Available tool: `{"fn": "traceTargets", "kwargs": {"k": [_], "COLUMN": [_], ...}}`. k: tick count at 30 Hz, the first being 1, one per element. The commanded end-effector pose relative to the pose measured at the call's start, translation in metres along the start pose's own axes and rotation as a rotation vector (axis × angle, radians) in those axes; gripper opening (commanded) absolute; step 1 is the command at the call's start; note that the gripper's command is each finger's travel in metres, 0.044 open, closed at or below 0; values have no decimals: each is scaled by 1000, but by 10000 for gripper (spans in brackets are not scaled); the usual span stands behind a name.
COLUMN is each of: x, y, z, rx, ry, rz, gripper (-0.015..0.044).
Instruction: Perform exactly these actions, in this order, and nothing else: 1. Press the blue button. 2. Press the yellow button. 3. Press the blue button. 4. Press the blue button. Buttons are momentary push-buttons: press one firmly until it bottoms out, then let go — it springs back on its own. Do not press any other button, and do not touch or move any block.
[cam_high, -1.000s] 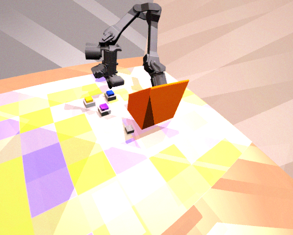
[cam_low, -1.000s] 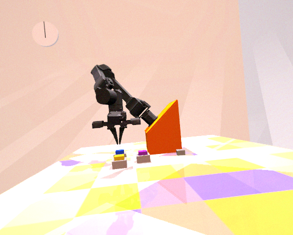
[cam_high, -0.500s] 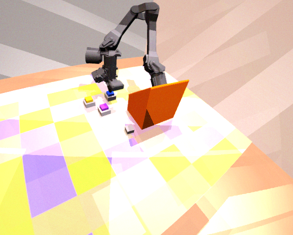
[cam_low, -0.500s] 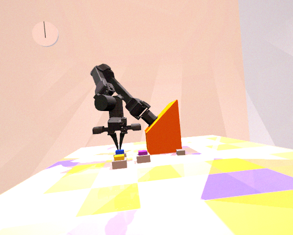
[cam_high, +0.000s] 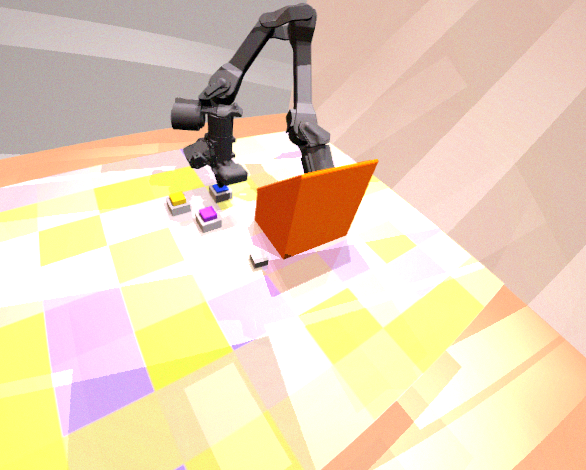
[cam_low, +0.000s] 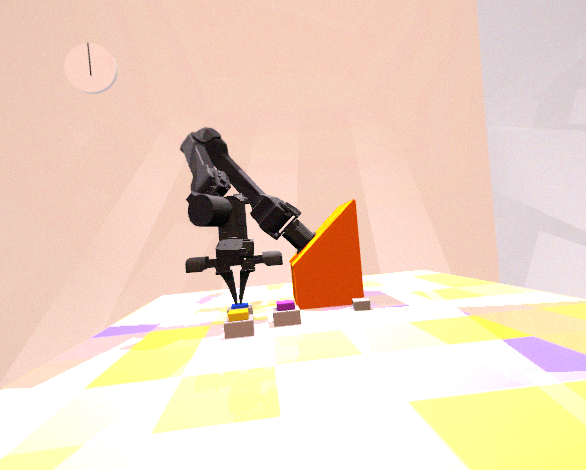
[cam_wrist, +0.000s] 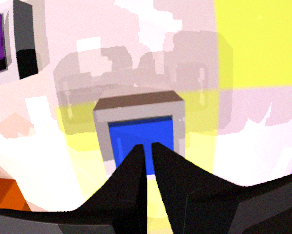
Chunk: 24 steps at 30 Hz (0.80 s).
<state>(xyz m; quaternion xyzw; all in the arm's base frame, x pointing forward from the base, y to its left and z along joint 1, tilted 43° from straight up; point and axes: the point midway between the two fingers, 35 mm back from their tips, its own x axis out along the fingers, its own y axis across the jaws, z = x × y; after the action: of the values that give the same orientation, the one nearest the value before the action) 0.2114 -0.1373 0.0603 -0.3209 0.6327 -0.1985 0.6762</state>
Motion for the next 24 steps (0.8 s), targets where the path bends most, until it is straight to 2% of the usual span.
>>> {"fn": "traceTargets", "kwargs": {"k": [1, 6, 11, 16, 21, 24], "x": [1, 1, -32, -36, -87, -95], "y": [1, 1, 1, 1, 2, 1], "z": [0, 0, 1, 1, 2, 1], "rx": [-7, -7, -6, -7, -7, -7], "ry": [0, 0, 0, 0, 1, 1], "rz": [6, 6, 8, 9, 14, 12], "gripper": [20, 20, 20, 20, 20, 20]}}
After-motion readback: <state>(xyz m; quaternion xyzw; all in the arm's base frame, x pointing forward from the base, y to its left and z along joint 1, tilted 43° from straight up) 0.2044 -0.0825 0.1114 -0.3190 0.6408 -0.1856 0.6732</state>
